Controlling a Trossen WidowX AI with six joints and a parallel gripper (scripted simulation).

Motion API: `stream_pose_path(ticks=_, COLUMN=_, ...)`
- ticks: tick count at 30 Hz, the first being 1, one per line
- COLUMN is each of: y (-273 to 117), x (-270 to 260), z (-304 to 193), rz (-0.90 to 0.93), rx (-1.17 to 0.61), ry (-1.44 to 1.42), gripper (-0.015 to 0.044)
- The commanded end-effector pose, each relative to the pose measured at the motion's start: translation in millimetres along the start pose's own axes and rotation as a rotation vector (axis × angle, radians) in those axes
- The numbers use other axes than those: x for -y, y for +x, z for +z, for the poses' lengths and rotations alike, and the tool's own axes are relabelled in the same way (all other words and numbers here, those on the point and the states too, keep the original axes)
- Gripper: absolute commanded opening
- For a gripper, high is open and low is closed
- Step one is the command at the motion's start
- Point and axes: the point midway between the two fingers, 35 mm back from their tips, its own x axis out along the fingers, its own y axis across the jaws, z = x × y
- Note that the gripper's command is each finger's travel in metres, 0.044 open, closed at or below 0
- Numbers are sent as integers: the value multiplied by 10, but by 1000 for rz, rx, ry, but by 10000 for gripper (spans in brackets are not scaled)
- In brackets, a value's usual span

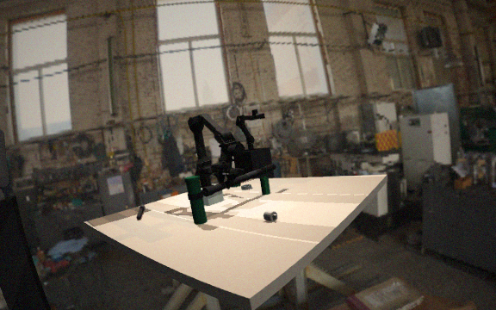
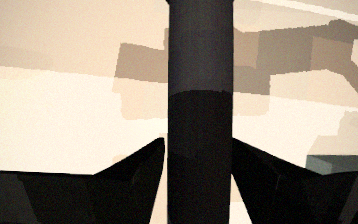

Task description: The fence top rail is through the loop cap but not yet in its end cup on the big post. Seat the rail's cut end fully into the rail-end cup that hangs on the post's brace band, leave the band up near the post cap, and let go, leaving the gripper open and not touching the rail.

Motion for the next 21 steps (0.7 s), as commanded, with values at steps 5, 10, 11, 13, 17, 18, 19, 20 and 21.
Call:
stream_pose_path(ticks=5, y=-140, x=-8, z=-81, rz=0, rx=-1, ry=1, gripper=394)
stream_pose_path(ticks=10, y=-348, x=-3, z=-199, rz=0, rx=-3, ry=0, gripper=440)
stream_pose_path(ticks=11, y=-391, x=2, z=-223, rz=0, rx=-4, ry=0, gripper=440)
stream_pose_path(ticks=13, y=-466, x=11, z=-264, rz=0, rx=-4, ry=0, gripper=440)
stream_pose_path(ticks=17, y=-493, x=15, z=-279, rz=0, rx=-4, ry=0, gripper=440)
stream_pose_path(ticks=18, y=-466, x=17, z=-272, rz=-8, rx=-1, ry=-9, gripper=440)
stream_pose_path(ticks=19, y=-510, x=18, z=-272, rz=-8, rx=-1, ry=-9, gripper=440)
stream_pose_path(ticks=20, y=-578, x=19, z=-272, rz=-7, rx=-1, ry=-11, gripper=440)
stream_pose_path(ticks=21, y=-648, x=24, z=-272, rz=-8, rx=-2, ry=-11, gripper=440)
